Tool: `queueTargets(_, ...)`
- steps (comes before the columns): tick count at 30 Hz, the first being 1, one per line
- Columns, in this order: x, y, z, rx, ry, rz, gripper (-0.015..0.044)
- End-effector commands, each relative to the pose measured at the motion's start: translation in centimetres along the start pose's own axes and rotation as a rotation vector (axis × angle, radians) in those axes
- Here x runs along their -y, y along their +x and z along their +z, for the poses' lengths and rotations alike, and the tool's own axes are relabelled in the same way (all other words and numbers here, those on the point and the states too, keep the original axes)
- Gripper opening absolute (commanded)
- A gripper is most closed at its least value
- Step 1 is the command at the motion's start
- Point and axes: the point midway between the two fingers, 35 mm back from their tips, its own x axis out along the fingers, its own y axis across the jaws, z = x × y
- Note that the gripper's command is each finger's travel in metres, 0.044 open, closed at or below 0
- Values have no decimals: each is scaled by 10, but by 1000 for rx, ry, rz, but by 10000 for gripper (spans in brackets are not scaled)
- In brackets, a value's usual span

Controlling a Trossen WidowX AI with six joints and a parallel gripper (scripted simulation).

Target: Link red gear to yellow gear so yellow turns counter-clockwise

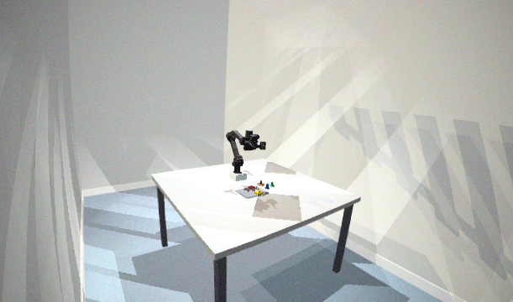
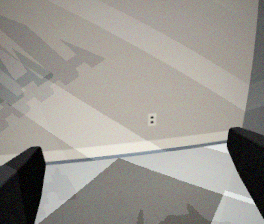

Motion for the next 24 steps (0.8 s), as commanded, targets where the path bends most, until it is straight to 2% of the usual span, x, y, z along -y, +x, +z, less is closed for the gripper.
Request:
queueTargets(1,-1,2,-2,-13,-3,4,426)
queueTargets(3,-10,13,-20,-113,-27,34,440)
queueTargets(7,-41,35,-76,-414,-115,137,440)
queueTargets(11,-71,38,-132,-709,-220,255,440)
queueTargets(15,-99,25,-184,-998,-340,384,440)
queueTargets(21,-127,-12,-241,-1393,-524,571,440)
queueTargets(24,-131,-19,-249,-1456,-554,602,440)
